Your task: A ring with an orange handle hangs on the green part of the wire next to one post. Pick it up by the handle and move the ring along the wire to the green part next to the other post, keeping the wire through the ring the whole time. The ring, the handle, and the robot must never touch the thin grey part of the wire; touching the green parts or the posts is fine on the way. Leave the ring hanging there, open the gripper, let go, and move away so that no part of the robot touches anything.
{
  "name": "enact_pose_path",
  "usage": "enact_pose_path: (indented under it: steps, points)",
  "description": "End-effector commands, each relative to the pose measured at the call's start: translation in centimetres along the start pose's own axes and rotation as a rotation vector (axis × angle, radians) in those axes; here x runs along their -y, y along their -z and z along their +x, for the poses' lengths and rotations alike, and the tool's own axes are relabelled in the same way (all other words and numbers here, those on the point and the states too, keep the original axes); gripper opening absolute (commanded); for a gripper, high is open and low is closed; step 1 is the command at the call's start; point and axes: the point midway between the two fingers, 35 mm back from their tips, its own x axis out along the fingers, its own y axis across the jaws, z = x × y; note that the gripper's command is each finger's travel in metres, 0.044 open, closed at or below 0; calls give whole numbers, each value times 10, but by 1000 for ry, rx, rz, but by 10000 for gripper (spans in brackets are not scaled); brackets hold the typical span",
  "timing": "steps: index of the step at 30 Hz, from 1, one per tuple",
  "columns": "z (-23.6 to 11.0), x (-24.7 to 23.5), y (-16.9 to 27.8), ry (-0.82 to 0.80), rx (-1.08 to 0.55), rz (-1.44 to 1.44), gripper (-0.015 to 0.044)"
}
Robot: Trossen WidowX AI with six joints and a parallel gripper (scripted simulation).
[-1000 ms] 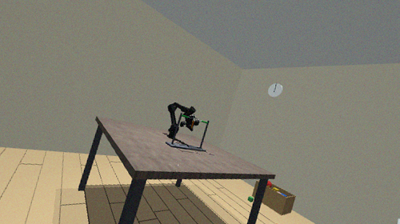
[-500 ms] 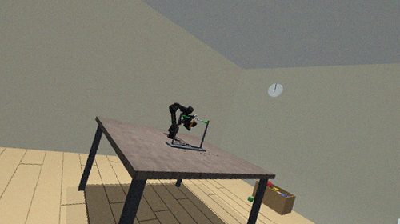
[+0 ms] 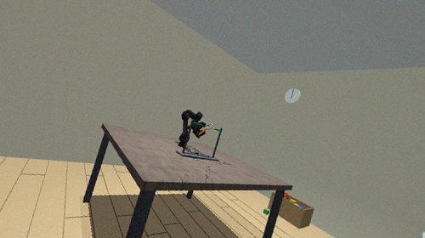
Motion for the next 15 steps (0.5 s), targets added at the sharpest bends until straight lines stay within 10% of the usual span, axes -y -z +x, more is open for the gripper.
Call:
enact_pose_path:
  steps: [1, 15]
  points:
    - [1, 4, 1, 4, 10, -75, -150]
    - [1, -5, 3, 2, 31, -101, -150]
